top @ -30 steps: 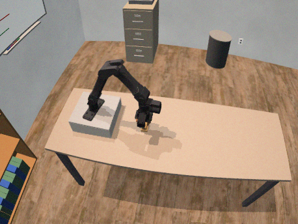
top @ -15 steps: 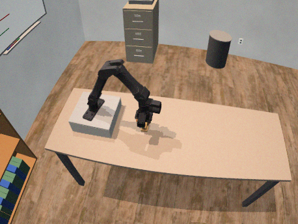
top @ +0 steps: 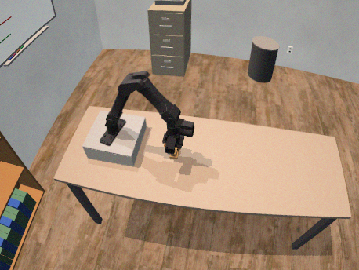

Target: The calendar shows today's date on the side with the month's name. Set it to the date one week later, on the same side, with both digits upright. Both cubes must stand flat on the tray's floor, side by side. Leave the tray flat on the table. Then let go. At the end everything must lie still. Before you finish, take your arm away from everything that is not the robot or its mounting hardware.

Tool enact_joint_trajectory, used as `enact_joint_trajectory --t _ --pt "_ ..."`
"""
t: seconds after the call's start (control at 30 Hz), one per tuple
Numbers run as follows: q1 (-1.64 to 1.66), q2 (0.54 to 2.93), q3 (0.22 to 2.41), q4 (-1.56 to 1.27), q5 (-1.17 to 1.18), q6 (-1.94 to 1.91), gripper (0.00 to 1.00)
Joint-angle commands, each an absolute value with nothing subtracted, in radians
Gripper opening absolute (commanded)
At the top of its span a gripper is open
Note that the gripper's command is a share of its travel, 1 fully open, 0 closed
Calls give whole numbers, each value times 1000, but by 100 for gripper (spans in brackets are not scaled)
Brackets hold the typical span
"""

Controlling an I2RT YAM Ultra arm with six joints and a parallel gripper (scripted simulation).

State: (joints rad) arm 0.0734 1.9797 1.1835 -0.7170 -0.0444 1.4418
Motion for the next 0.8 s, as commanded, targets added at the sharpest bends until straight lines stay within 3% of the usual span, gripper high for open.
enact_joint_trajectory --t 0.0,0.77 --pt "73 1972 1186 -716 -42 1442 45" --pt "76 2027 1157 -633 -42 1445 45"
